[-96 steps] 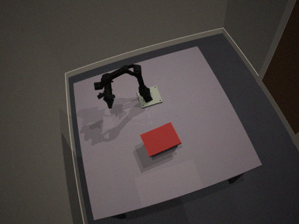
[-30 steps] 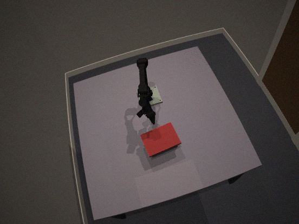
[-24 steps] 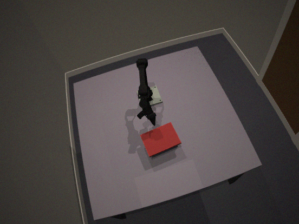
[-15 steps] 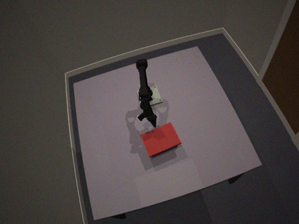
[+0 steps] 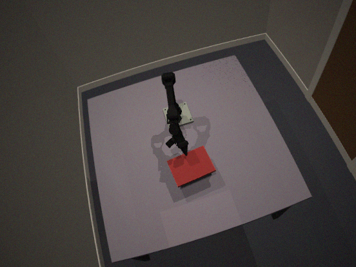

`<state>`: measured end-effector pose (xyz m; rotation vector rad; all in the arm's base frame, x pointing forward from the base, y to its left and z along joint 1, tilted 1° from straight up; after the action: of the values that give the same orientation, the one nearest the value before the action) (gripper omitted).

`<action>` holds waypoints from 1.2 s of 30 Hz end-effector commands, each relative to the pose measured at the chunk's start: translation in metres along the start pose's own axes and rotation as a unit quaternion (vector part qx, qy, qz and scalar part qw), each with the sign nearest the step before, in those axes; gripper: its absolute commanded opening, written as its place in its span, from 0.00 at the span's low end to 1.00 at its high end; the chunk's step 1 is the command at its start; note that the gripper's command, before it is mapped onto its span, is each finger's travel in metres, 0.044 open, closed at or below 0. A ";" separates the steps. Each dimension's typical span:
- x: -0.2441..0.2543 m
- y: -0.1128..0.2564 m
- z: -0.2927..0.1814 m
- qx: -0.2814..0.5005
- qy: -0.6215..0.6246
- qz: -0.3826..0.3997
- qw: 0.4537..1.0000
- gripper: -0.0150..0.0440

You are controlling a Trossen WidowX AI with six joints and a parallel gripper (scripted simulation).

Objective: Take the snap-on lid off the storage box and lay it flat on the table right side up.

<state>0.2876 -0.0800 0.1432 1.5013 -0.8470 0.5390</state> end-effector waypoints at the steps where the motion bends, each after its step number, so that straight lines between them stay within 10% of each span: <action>1: -0.003 -0.007 0.000 -0.001 -0.003 -0.003 1.000 0.65; 36: -0.003 -0.010 -0.001 0.000 -0.001 -0.003 1.000 0.25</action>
<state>0.2936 -0.0793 0.1337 1.5049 -0.8436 0.5315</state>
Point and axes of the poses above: the point midway between the two fingers, 35 mm back from their tips, its own y axis back along the fingers, its own x axis across the jaws, z = x × y, the point moved 4 cm from there along y, back along the fingers, and after that the axes turned 9 degrees about -y, right-handed, at the moved point
